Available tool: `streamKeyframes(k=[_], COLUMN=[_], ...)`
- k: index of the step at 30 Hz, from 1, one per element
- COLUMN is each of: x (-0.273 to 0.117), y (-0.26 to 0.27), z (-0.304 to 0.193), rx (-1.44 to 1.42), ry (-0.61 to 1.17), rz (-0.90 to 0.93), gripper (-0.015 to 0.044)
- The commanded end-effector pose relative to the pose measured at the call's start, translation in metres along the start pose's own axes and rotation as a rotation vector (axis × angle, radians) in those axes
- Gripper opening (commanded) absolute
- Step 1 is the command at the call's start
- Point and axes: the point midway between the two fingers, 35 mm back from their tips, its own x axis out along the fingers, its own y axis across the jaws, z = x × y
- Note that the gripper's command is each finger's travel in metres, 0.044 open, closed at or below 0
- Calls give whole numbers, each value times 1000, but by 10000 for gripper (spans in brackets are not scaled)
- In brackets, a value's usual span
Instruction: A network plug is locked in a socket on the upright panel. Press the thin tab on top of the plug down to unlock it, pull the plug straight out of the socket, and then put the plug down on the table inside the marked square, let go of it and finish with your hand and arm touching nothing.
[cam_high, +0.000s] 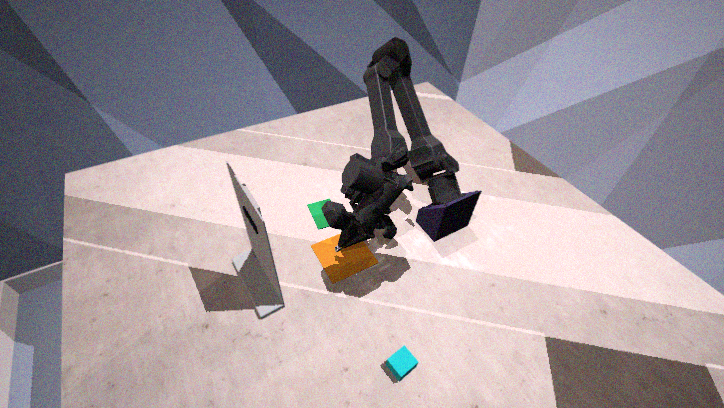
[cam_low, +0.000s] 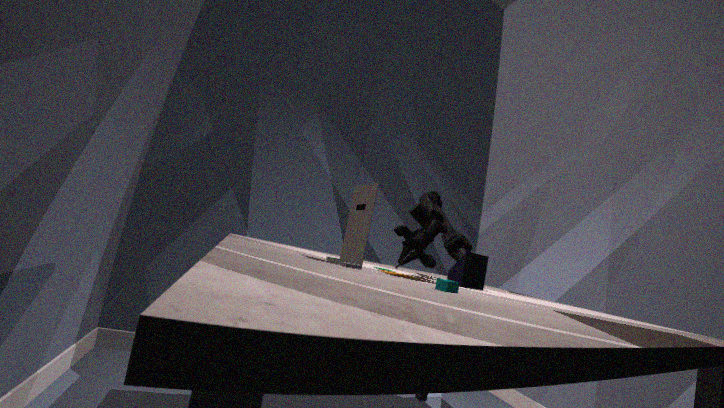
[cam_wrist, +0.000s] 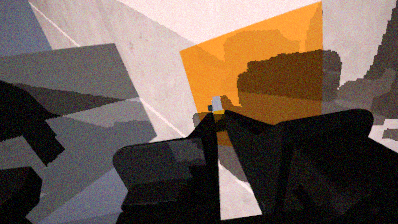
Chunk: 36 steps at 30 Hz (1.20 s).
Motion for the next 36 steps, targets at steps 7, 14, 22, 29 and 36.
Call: streamKeyframes(k=[7, 14, 22, 29, 36], x=[7, 11, 13, 13, 13], y=[-8, -12, -13, -12, -12], z=[0, 2, 3, 4, 4], rx=[-12, -13, -13, -7, -7], ry=[3, 0, 0, -6, -6], rz=[-2, 0, 1, 1, 1], gripper=[0, 0, 0, 0, 105])
